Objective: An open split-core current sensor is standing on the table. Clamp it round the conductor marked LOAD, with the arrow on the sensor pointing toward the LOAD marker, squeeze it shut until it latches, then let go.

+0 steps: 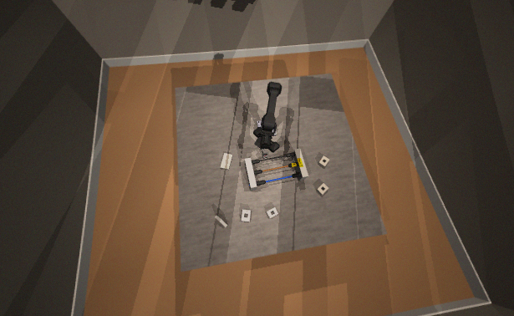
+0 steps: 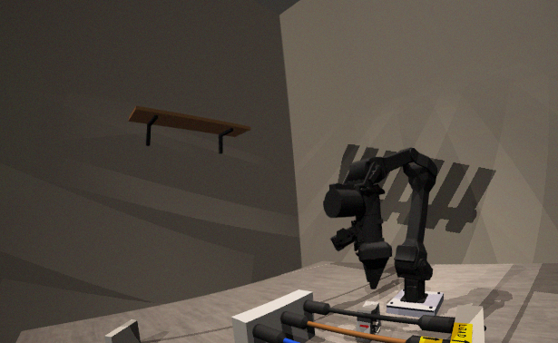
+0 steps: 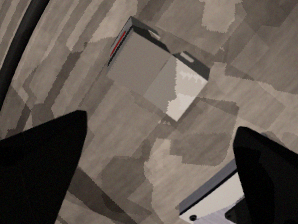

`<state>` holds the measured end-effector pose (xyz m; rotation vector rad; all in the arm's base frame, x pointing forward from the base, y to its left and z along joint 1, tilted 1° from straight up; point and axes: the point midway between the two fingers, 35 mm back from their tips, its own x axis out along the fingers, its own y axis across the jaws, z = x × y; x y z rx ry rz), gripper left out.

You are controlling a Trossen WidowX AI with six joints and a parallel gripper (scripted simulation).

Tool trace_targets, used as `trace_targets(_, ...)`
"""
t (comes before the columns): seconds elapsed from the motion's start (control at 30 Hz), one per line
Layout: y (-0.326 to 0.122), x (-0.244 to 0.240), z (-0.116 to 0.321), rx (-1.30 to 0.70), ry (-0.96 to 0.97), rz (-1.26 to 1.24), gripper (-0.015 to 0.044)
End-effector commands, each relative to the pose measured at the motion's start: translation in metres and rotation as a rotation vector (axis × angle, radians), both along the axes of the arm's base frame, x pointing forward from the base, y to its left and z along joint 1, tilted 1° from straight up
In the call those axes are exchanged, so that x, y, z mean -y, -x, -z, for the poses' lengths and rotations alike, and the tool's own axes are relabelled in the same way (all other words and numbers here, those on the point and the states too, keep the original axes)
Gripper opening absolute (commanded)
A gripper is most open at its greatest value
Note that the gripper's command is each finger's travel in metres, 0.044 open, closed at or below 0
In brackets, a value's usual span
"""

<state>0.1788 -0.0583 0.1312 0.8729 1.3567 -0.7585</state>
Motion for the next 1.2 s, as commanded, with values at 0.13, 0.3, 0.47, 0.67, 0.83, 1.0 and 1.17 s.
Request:
trace_targets(0.13, -0.011, 0.002, -0.001, -0.078, 0.005, 0.412, 0.032)
trace_targets(0.3, -0.012, 0.003, 0.006, -0.078, 0.005, 0.412, 0.032)
trace_targets(0.47, -0.013, 0.003, 0.014, -0.078, 0.005, 0.412, 0.032)
trace_targets(0.67, -0.013, 0.003, 0.024, -0.078, 0.005, 0.412, 0.032)
trace_targets(0.83, -0.013, 0.003, 0.033, -0.078, 0.005, 0.412, 0.032)
trace_targets(1.0, -0.013, 0.003, 0.041, -0.078, 0.005, 0.412, 0.032)
trace_targets(1.17, -0.013, 0.003, 0.049, -0.078, 0.005, 0.412, 0.032)
